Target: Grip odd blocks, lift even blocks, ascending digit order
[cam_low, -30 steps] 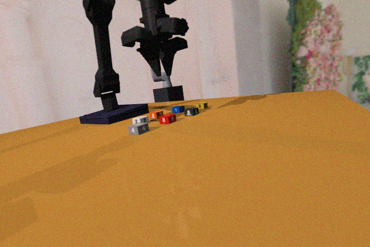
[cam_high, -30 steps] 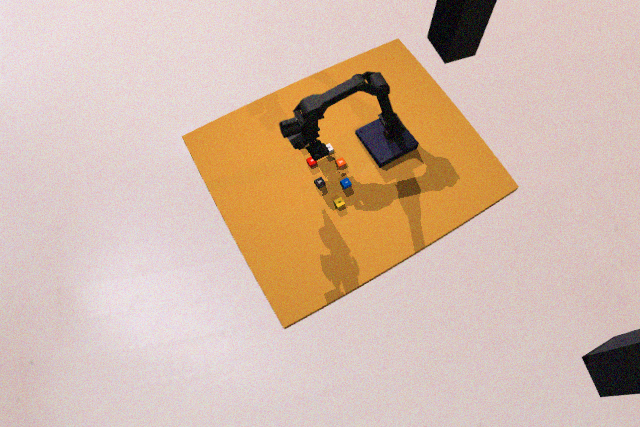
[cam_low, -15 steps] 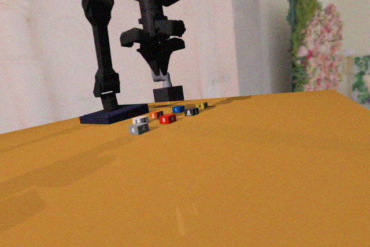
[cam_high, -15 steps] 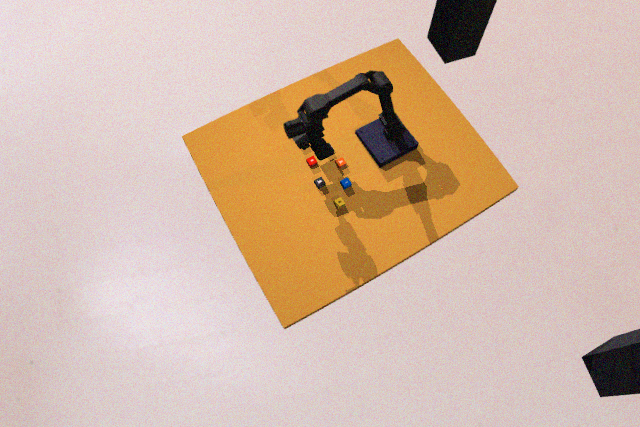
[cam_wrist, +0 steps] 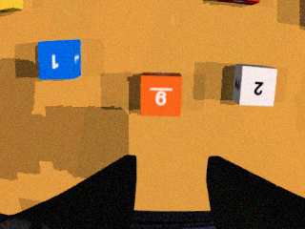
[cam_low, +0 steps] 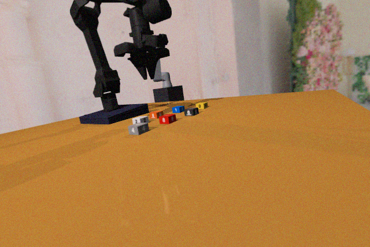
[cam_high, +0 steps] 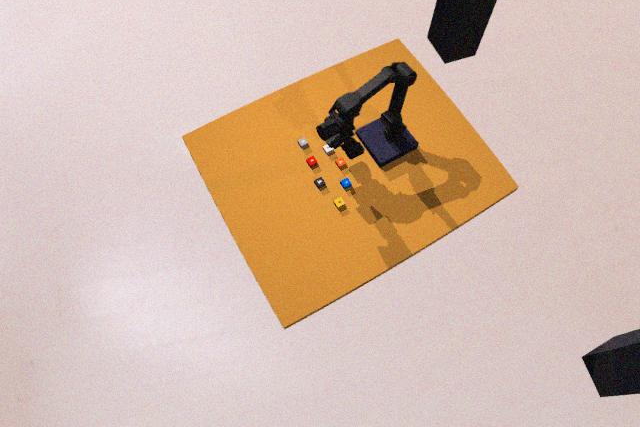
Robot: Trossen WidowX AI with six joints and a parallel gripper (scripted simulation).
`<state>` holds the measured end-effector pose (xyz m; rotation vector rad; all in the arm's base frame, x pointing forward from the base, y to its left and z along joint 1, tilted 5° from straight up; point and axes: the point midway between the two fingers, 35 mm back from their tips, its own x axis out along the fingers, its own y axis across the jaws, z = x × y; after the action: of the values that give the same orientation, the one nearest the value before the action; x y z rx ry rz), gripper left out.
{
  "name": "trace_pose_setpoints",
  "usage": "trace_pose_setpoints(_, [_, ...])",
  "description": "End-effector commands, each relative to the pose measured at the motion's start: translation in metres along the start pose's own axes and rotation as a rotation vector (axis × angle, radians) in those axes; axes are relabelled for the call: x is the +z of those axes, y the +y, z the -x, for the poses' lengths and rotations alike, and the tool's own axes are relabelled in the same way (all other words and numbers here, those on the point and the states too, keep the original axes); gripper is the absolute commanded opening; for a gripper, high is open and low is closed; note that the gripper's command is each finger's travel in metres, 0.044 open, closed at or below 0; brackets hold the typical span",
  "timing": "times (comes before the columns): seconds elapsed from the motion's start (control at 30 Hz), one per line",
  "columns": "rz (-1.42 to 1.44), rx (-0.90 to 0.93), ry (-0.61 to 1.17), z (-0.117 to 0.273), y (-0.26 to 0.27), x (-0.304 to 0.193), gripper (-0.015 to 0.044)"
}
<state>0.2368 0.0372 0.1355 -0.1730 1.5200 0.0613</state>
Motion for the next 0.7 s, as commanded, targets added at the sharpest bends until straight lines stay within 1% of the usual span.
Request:
trace_pose_setpoints(0.0, [-0.002,-0.004,0.003,-0.02,0.001,-0.002,0.0199])
trace_pose_setpoints(0.13, [-0.002,-0.004,0.003,-0.073,0.001,-0.004,0.0304])
trace_pose_setpoints(0.23, [-0.002,-0.004,0.003,-0.081,0.001,-0.005,0.0382])
trace_pose_setpoints(0.27, [-0.002,-0.004,0.003,-0.081,0.001,-0.005,0.04])
trace_pose_setpoints(0.67, [-0.002,-0.004,0.003,-0.095,0.001,-0.005,0.04])
